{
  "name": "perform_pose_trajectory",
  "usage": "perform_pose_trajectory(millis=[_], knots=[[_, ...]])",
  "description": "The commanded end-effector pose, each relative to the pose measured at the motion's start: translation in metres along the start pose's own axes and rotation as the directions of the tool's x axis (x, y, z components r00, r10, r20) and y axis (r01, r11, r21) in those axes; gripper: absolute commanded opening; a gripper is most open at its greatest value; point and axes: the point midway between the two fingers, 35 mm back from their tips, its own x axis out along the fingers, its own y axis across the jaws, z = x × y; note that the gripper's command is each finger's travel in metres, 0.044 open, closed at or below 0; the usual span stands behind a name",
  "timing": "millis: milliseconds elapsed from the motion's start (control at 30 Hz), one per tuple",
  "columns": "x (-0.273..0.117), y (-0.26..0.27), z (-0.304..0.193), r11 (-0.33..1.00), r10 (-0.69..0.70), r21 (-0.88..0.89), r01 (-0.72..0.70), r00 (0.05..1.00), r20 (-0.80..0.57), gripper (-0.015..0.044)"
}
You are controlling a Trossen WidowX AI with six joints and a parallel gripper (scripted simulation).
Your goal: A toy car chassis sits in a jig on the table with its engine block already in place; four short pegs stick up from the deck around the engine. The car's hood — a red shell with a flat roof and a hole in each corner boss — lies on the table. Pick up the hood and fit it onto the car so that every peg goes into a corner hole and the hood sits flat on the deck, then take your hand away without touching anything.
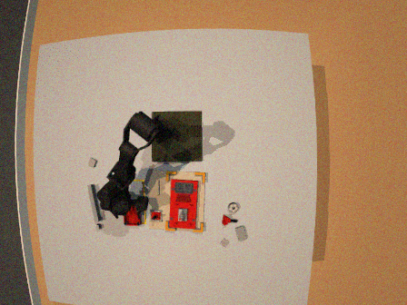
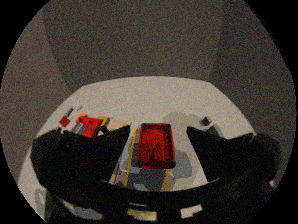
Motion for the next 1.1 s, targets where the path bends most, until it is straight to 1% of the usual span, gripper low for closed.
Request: perform_pose_trajectory(millis=[0,1067], knots=[[0.002,0.0,-0.003,1.0,0.002,0.005,-0.002,1.0,0.0,0.044],[0.012,0.001,-0.021,1.0,0.0,0.001,0.0,1.0,0.006,0.044]])
